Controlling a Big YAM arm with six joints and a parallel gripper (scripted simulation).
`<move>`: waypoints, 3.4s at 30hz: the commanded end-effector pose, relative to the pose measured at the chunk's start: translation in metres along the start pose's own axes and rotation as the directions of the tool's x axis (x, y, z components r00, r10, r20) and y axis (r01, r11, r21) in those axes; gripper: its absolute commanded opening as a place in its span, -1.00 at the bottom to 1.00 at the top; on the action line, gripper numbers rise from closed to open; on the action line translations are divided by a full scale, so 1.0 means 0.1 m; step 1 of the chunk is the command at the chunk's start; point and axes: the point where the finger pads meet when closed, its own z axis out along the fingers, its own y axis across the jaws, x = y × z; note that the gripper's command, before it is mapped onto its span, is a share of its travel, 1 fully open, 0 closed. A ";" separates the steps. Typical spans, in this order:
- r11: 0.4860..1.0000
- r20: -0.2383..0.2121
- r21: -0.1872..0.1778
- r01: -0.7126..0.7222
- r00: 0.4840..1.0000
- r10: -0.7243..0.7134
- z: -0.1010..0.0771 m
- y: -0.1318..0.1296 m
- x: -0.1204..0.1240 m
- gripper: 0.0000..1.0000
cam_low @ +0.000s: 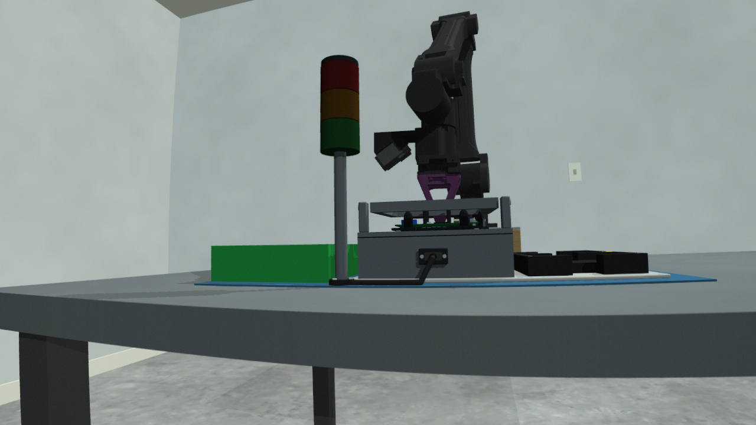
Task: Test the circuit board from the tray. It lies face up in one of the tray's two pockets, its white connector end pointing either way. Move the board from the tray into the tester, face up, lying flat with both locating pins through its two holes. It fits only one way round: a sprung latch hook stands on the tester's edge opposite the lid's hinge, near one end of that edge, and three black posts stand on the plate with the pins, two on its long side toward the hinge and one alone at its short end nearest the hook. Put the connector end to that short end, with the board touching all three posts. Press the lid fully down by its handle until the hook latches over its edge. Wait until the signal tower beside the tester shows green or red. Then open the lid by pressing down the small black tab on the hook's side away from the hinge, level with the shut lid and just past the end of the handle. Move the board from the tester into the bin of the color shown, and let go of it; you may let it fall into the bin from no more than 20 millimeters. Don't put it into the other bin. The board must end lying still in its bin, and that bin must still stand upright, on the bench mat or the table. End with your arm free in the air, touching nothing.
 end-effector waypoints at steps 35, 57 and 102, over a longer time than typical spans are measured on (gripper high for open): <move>1.000 -0.018 0.012 0.023 1.000 -0.023 0.30 0.07 0.05 -1.00; 1.000 -0.018 0.009 0.023 1.000 -0.023 0.32 0.09 0.05 -1.00; 1.000 -0.017 0.005 0.023 1.000 -0.023 0.34 0.11 0.05 -1.00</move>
